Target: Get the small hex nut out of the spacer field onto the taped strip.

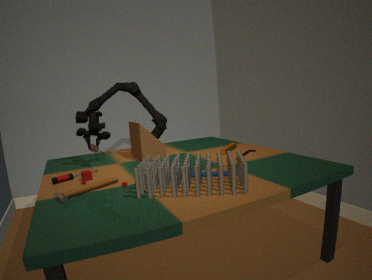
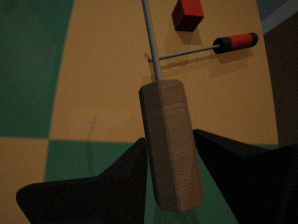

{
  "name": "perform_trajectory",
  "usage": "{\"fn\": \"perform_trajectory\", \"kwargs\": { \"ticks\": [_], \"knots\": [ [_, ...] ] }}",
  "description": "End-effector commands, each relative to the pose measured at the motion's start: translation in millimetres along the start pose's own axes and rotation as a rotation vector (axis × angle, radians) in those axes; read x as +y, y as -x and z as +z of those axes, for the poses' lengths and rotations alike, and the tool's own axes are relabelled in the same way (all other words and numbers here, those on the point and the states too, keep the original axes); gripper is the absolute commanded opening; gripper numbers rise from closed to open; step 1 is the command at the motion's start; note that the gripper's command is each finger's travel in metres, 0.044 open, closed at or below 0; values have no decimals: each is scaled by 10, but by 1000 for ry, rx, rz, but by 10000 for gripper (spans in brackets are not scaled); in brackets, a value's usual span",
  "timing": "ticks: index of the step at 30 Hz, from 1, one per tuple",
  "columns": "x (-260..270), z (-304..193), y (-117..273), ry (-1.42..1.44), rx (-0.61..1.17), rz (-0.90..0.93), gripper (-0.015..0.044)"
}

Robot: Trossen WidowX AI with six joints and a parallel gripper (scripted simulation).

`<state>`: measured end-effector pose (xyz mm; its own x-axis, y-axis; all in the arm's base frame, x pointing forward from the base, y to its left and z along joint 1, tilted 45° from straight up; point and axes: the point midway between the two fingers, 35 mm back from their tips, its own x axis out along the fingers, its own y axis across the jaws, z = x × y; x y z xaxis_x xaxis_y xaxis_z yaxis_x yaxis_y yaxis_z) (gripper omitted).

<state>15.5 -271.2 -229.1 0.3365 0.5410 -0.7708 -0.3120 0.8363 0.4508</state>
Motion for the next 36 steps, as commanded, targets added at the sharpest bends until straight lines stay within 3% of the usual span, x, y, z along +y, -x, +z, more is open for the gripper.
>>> {"fn": "perform_trajectory", "kwargs": {
  "ticks": [1, 36],
  "knots": [
    [13, -26, -42, 5, 1, -2, 0],
    [176, -199, -463, 4, 2, -1, 0]
  ]
}}
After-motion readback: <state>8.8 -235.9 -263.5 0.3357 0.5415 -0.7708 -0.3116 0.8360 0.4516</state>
